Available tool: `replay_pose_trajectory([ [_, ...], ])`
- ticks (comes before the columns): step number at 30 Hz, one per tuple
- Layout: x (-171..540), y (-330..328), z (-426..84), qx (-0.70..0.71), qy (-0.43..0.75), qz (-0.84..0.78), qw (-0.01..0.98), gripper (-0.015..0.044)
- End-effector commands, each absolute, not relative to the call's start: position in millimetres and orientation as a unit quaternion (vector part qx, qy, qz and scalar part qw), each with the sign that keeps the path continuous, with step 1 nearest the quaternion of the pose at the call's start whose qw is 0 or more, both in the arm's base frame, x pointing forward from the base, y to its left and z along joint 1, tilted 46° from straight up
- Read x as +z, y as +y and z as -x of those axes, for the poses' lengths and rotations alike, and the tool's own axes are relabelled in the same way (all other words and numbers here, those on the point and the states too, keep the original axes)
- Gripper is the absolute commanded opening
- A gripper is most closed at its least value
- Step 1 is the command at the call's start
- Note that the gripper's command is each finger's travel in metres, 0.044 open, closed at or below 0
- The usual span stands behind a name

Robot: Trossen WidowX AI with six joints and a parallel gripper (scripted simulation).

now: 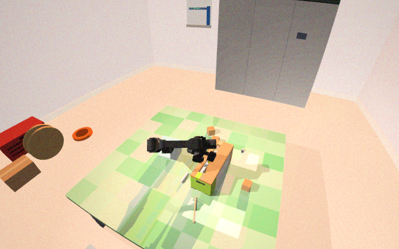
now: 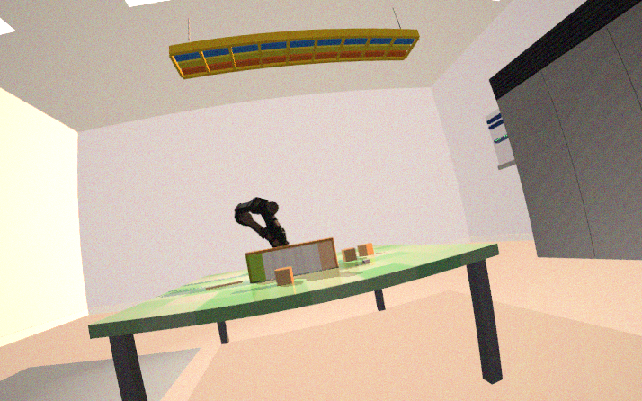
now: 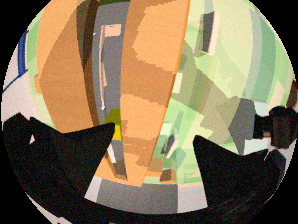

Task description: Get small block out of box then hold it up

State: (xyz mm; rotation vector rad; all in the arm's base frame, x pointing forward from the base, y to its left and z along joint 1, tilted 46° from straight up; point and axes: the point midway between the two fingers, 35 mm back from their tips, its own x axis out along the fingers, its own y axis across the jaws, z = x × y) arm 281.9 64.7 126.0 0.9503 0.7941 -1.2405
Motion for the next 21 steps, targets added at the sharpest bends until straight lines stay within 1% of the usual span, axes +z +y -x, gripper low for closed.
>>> replay_pose_trajectory([
  [1, 121, 59, -282, -0.544, 0.348, -0.415, 0.641, 0.0400],
  [21, 102, 33, -285, -0.545, 0.346, -0.414, 0.642, 0.0400],
])
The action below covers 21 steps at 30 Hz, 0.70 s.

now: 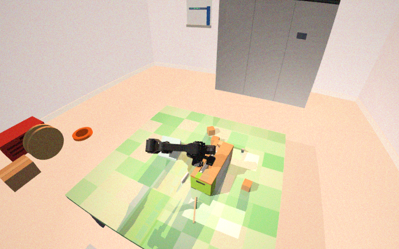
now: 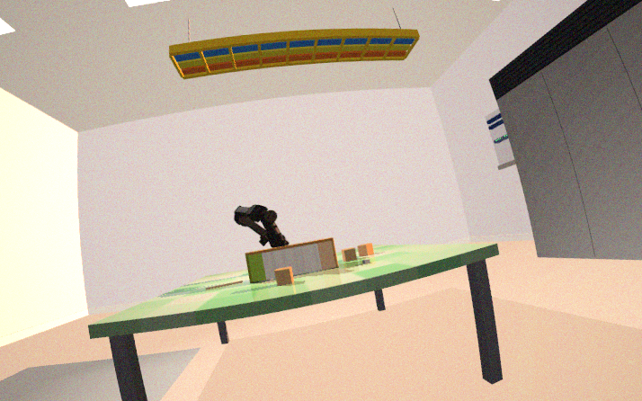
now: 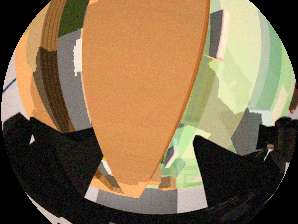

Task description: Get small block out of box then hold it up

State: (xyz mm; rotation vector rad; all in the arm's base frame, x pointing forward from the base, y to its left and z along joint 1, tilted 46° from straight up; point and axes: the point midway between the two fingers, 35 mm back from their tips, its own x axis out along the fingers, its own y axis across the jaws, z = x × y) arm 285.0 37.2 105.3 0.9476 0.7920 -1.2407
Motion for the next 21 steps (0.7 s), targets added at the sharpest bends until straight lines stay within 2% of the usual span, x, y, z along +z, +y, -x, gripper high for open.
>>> replay_pose_trajectory([
  [1, 105, 37, -285, -0.544, 0.347, -0.416, 0.641, 0.0400],
  [21, 76, 67, -287, -0.544, 0.348, -0.416, 0.641, 0.0400],
])
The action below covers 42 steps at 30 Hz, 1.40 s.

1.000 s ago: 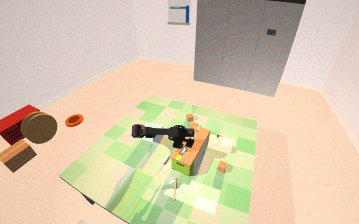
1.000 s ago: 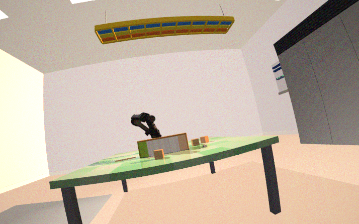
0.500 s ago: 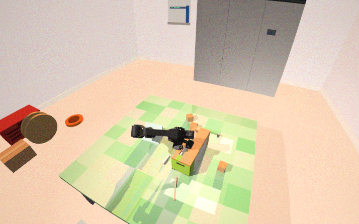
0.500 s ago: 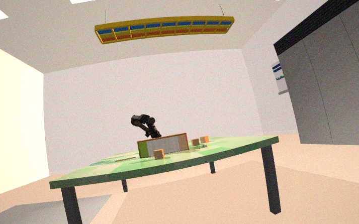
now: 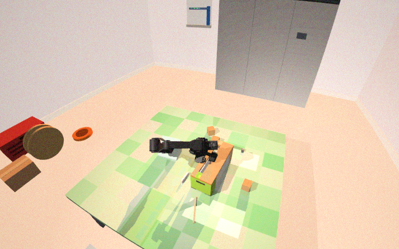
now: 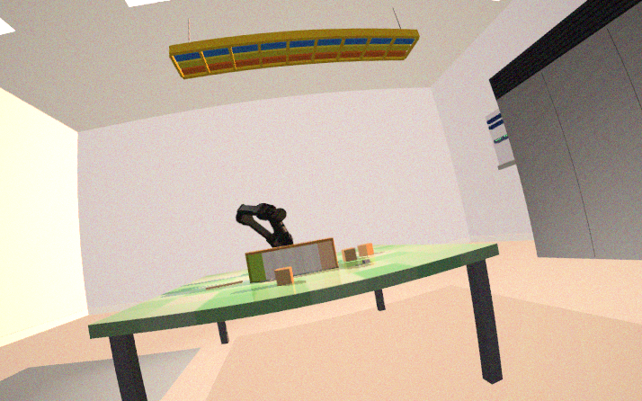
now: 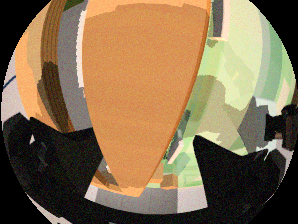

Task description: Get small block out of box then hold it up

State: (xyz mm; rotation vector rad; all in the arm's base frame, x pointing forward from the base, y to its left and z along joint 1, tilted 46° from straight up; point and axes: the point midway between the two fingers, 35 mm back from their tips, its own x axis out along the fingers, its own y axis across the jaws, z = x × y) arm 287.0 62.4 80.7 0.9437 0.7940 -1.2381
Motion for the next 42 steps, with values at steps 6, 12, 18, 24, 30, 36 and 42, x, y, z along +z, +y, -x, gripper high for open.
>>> replay_pose_trajectory([
  [6, 66, 77, -288, -0.544, 0.349, -0.416, 0.640, 0.0400],
  [12, 56, 87, -289, -0.543, 0.349, -0.416, 0.640, 0.0400],
  [18, 47, 97, -290, -0.543, 0.349, -0.416, 0.640, 0.0400],
  [24, 37, 107, -291, -0.543, 0.349, -0.417, 0.640, 0.0400],
  [30, 28, 118, -292, -0.543, 0.349, -0.417, 0.640, 0.0400],
  [36, 18, 128, -292, -0.543, 0.349, -0.417, 0.640, 0.0400],
  [42, 8, 138, -293, -0.542, 0.350, -0.418, 0.640, 0.0400],
])
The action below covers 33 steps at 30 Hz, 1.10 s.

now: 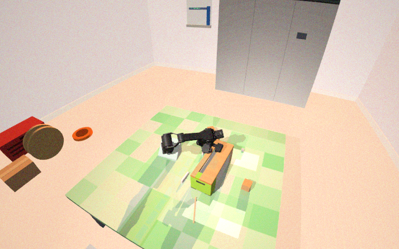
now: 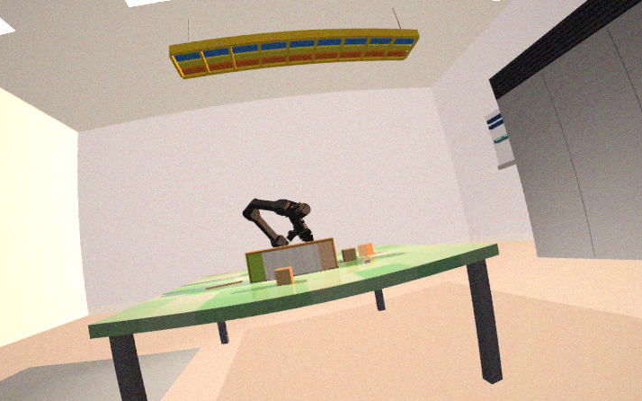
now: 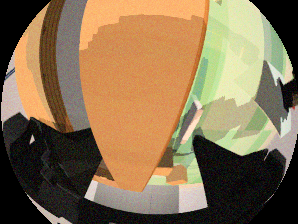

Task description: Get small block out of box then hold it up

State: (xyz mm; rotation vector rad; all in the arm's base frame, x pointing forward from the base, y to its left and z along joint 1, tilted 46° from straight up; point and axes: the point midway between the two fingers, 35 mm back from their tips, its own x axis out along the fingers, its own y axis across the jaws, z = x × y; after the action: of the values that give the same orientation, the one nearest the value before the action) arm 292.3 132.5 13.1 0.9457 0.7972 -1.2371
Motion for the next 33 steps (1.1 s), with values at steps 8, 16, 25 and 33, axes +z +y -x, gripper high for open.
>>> replay_pose_trajectory([
  [8, 1, 149, -294, -0.542, 0.350, -0.418, 0.640, 0.0400],
  [16, 47, 188, -283, -0.543, 0.351, -0.415, 0.640, 0.0400],
  [25, 31, 214, -275, -0.462, 0.432, -0.319, 0.706, 0.0285],
  [33, 27, 215, -269, -0.304, 0.537, -0.040, 0.786, 0.0285],
])
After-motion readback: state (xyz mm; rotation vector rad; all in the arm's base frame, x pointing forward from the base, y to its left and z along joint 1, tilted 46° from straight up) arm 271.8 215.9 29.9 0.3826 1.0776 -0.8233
